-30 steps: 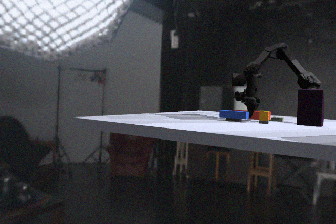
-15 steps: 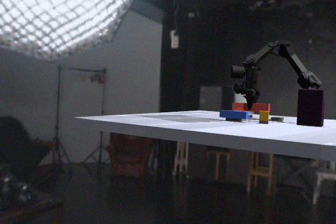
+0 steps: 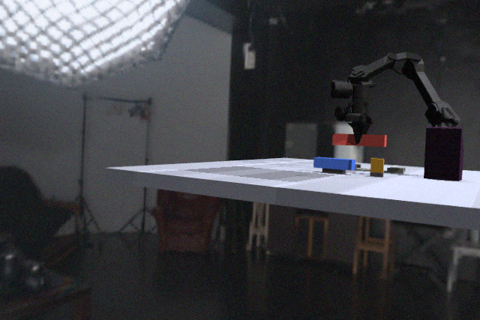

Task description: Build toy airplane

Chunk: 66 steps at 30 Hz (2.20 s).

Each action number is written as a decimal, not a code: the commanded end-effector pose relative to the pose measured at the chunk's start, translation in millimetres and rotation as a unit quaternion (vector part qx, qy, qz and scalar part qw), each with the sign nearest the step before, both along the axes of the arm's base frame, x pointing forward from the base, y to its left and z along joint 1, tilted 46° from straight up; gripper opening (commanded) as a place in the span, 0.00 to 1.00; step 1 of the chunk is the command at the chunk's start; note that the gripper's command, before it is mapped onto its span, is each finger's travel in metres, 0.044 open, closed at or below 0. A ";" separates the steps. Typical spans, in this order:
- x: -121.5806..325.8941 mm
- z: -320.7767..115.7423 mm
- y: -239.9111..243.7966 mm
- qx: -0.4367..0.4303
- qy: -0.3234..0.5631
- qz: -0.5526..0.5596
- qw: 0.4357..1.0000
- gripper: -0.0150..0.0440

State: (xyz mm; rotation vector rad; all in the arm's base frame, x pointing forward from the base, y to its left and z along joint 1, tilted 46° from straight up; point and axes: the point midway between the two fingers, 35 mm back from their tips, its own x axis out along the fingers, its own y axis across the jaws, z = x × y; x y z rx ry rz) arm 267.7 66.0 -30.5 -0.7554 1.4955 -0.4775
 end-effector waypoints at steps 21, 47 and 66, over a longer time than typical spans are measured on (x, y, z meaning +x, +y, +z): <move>4.1 38.4 -9.3 0.011 -0.003 0.001 1.000 0.25; 4.2 68.8 -89.3 0.010 0.001 0.008 1.000 0.25; -9.4 85.2 -135.8 -0.004 0.004 0.007 1.000 0.30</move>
